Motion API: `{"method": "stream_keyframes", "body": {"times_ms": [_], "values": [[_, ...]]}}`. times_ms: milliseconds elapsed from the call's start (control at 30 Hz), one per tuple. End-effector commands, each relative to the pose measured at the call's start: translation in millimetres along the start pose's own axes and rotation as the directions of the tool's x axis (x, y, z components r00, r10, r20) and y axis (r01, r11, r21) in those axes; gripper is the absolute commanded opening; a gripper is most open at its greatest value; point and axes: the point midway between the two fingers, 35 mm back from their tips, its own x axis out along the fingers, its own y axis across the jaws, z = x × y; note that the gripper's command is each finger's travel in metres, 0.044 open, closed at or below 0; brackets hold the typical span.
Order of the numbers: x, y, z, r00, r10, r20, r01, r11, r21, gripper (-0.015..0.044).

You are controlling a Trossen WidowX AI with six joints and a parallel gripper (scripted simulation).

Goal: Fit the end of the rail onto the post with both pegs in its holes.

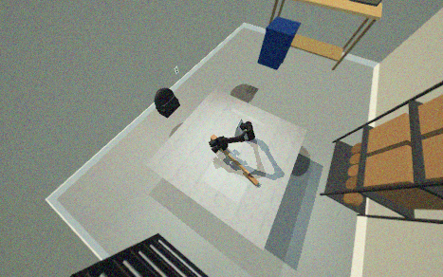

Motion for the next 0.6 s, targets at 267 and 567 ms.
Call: {"method": "stream_keyframes", "body": {"times_ms": [267, 567], "values": [[-4.7, -2.8, -6.2, 1.0, -0.013, -0.003, 0.013, 1.0, -0.002, 0.0], [-4.0, -2.7, -7.6, 1.0, -0.013, -0.003, 0.013, 1.0, -0.002, 0.0]]}}
